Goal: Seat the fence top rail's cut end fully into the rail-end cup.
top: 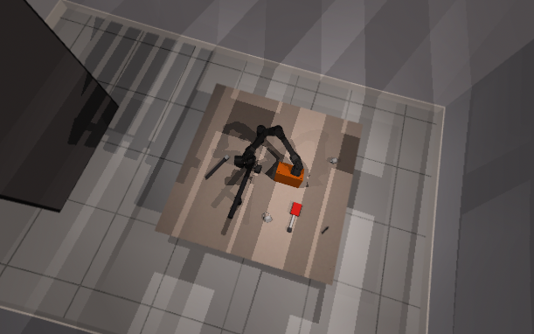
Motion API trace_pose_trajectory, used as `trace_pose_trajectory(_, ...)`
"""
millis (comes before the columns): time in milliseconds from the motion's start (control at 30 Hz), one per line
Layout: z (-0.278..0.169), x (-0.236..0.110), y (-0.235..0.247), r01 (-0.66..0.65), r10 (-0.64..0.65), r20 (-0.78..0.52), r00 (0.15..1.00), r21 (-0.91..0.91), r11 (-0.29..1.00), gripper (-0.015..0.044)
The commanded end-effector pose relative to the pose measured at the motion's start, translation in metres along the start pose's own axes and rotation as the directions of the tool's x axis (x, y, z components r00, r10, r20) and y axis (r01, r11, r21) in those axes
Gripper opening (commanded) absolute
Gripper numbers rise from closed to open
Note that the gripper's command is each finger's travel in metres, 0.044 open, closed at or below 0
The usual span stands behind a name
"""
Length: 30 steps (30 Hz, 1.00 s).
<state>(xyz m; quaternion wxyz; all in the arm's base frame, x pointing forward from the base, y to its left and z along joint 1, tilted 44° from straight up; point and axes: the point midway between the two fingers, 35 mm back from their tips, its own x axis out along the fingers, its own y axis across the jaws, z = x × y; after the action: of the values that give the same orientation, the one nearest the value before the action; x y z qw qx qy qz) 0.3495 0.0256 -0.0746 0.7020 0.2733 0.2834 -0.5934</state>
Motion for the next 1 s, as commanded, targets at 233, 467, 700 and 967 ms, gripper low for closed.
trace_pose_trajectory(233,0.001,0.019,-0.004,0.011,-0.011,0.009,1.000,-0.006,1.000,0.0440)
trace_pose_trajectory(467,0.001,0.020,-0.004,0.011,-0.011,0.009,1.000,-0.006,1.000,0.0309)
trace_pose_trajectory(700,0.001,0.020,-0.004,0.011,-0.011,0.009,1.000,-0.006,1.000,0.0145)
trace_pose_trajectory(967,0.000,0.015,-0.004,0.011,-0.011,0.009,1.000,-0.006,1.000,0.0013)
